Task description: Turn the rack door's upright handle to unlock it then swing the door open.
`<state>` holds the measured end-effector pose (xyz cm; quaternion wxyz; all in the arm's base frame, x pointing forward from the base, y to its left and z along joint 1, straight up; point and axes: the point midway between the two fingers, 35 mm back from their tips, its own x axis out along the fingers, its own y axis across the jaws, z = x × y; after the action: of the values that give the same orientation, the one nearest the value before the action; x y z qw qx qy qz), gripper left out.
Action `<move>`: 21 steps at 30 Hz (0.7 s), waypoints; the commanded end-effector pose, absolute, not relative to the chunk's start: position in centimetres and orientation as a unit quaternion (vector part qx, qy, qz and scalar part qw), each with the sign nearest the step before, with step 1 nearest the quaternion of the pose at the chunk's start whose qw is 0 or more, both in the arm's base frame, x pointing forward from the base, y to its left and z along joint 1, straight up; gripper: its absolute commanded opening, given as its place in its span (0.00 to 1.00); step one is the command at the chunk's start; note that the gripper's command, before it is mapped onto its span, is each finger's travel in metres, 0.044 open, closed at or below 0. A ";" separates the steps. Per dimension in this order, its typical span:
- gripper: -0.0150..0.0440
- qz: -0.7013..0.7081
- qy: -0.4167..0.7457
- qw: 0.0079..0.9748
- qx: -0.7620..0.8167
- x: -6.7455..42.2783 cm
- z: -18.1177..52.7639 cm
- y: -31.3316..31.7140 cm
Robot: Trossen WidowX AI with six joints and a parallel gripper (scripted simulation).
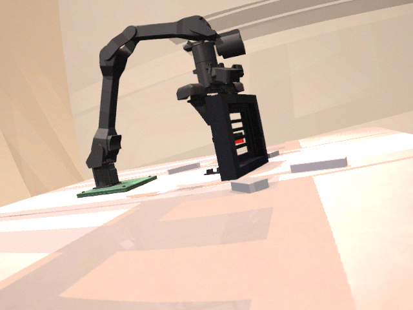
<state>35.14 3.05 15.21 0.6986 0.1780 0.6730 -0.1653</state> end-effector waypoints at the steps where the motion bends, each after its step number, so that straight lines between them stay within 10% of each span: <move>1: 0.74 -0.230 0.655 0.678 0.242 35.1 15.1 3.0; 21: 0.74 -0.514 0.467 0.481 0.535 35.1 15.1 3.0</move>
<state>35.14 3.05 15.21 0.5177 0.5017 0.5019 -0.4780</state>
